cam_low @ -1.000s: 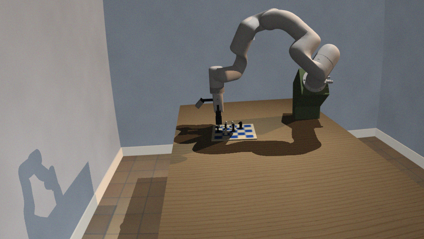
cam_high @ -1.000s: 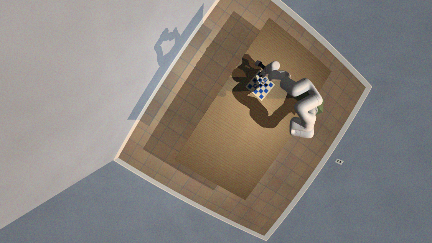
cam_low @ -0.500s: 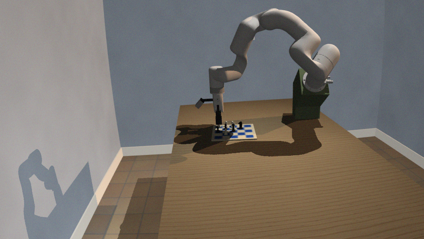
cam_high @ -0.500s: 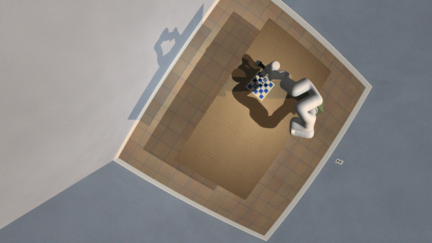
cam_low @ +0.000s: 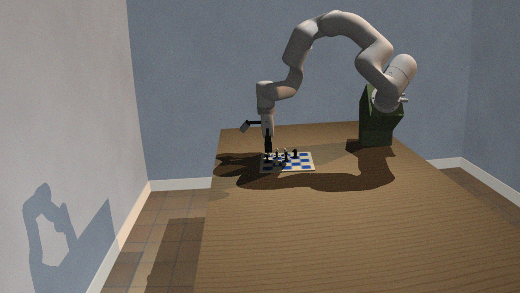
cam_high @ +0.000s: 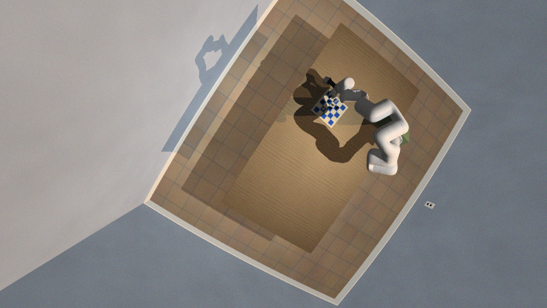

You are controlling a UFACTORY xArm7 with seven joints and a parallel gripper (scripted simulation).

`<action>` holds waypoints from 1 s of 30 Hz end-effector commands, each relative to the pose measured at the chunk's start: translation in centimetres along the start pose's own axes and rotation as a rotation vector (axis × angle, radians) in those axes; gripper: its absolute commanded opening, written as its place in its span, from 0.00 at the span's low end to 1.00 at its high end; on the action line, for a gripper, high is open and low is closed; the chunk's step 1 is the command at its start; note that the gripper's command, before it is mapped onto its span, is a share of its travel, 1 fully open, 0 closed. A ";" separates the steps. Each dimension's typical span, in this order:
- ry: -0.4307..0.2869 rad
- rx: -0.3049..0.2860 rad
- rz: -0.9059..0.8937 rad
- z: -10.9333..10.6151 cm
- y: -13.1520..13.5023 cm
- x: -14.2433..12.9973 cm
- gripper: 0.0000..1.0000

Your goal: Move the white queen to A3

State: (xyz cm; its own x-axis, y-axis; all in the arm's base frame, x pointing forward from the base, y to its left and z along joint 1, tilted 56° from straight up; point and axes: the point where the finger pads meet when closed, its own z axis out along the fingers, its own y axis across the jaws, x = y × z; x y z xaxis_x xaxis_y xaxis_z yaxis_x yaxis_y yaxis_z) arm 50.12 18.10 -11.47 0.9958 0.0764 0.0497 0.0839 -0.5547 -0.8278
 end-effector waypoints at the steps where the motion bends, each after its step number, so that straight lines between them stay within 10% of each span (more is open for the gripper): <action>1: 0.005 -0.003 0.000 -1.2 0.1 0.2 0.00; 12: 0.005 -0.003 0.000 -8.7 0.1 0.2 0.00; 30: 0.009 0.002 0.000 -10.2 -0.8 0.1 0.00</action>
State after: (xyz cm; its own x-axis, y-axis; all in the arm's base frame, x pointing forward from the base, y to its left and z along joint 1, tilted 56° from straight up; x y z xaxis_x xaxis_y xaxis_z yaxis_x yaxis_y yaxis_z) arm 50.42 10.01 -5.87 0.9959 0.0753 0.0492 0.0828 -0.5540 -0.8284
